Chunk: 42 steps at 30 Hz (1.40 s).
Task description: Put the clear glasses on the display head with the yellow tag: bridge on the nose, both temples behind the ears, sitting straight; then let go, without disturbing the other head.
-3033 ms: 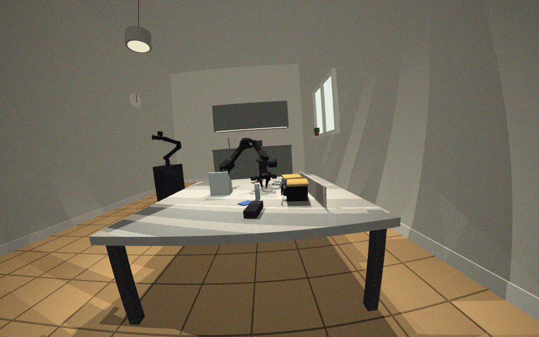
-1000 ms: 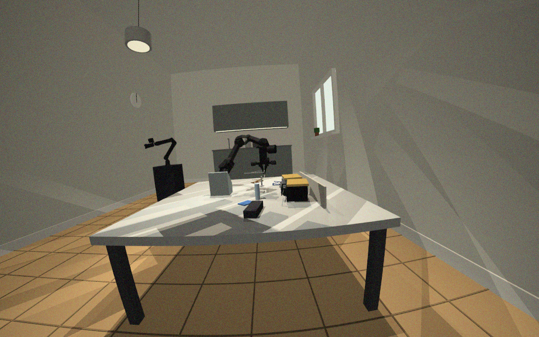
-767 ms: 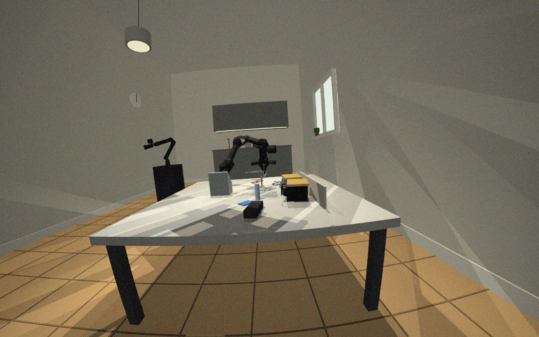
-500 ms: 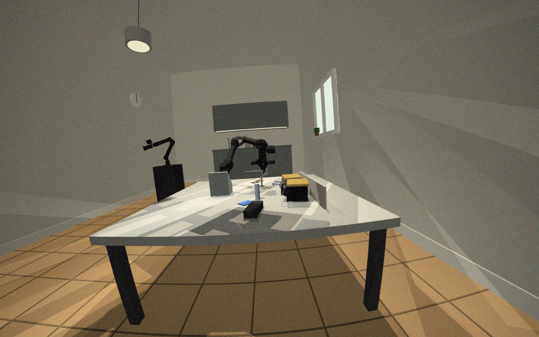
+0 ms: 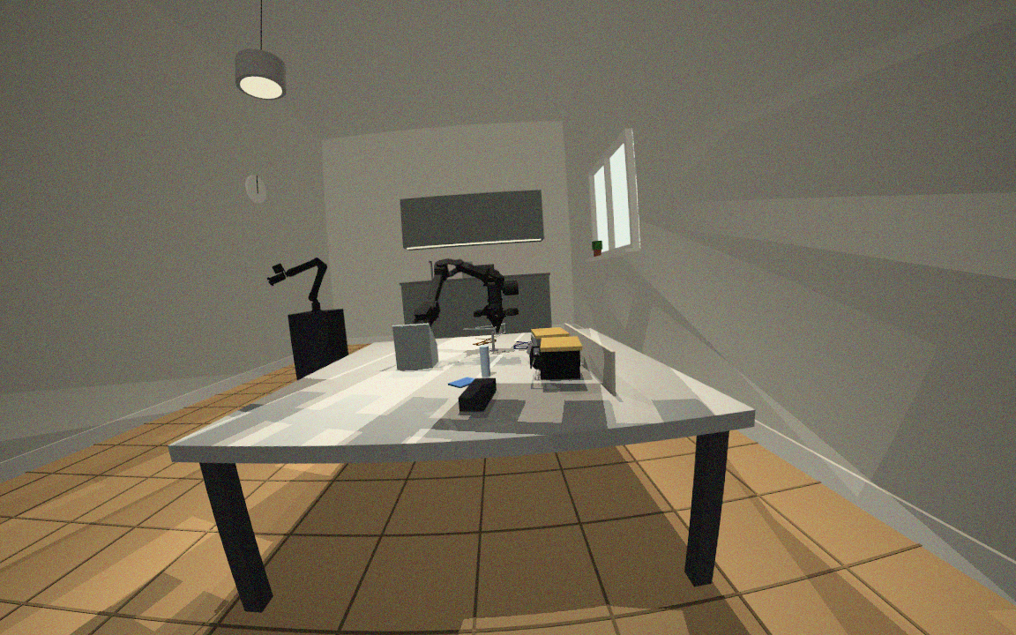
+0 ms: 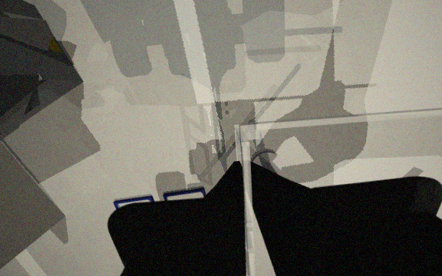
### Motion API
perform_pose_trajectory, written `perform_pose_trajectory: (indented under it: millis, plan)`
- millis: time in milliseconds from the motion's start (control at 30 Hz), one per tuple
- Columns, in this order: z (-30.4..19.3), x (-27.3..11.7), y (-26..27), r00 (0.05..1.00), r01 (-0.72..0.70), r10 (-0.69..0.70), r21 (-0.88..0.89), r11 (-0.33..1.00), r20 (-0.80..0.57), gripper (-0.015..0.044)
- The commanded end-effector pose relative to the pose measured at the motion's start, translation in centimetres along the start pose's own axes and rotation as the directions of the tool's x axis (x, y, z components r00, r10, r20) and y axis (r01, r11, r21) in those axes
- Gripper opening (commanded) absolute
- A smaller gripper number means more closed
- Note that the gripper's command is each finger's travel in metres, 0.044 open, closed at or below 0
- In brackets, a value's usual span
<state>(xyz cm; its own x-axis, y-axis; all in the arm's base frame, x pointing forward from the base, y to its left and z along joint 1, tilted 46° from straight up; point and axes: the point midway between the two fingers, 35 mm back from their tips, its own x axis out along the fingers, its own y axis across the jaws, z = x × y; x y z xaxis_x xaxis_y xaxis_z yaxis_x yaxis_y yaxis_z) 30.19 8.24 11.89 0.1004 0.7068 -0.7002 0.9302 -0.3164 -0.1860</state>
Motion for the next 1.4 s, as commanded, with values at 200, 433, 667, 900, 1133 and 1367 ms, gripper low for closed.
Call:
perform_pose_trajectory:
  millis: [200, 433, 667, 900, 1133, 1367]
  plan:
    - [0.1, 3.0, -0.3, 1.000, 0.006, -0.006, 0.010, 1.000, -0.005, 0.0000]
    - [0.5, 3.0, 0.1, 1.000, 0.006, -0.006, 0.010, 1.000, -0.005, 0.0000]
    - [0.8, 3.0, 0.4, 1.000, 0.006, -0.006, 0.010, 1.000, -0.005, 0.0000]
    - [1.1, 3.1, 0.8, 1.000, 0.006, -0.006, 0.010, 1.000, -0.005, 0.0000]
    - [1.5, 3.1, 1.2, 1.000, 0.006, -0.006, 0.010, 1.000, -0.004, 0.0000]
    - [1.9, 3.1, 1.5, 1.000, 0.006, -0.005, 0.010, 1.000, -0.004, 0.0000]
